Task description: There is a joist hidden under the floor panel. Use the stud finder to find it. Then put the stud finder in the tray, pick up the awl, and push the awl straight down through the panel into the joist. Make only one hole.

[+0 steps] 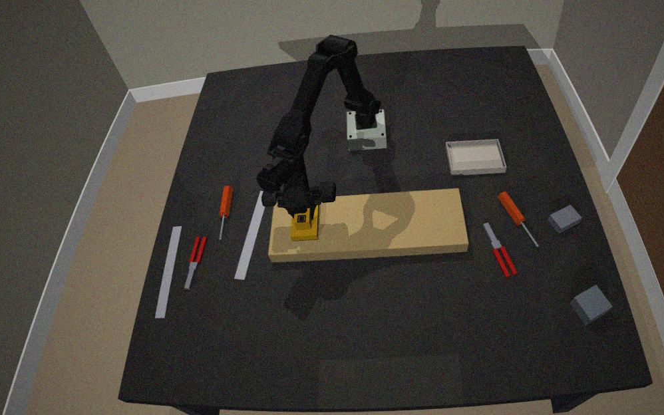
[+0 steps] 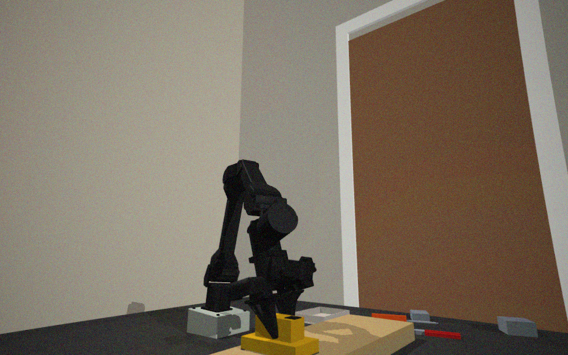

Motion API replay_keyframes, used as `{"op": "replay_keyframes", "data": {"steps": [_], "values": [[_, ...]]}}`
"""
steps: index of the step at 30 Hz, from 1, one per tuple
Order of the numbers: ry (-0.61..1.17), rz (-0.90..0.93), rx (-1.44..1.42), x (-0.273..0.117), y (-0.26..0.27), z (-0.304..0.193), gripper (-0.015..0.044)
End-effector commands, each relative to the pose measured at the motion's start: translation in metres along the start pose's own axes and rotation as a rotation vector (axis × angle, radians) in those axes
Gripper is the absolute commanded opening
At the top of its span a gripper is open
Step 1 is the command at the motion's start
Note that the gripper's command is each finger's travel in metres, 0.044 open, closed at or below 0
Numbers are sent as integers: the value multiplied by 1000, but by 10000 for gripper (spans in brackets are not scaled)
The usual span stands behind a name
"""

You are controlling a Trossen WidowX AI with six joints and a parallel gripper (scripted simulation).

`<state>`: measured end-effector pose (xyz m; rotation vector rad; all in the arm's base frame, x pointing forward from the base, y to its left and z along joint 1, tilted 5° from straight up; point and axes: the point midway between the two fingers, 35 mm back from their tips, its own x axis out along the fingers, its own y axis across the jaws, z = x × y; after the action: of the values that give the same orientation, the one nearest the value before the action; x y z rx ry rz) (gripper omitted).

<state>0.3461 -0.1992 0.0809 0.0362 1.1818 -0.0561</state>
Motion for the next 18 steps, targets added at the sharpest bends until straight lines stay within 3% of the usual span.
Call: {"op": "replay_keyframes", "data": {"steps": [1, 18], "values": [[2, 0, -2, 0, -7, 0, 0], [2, -2, -3, 0, -32, 0, 0]]}}
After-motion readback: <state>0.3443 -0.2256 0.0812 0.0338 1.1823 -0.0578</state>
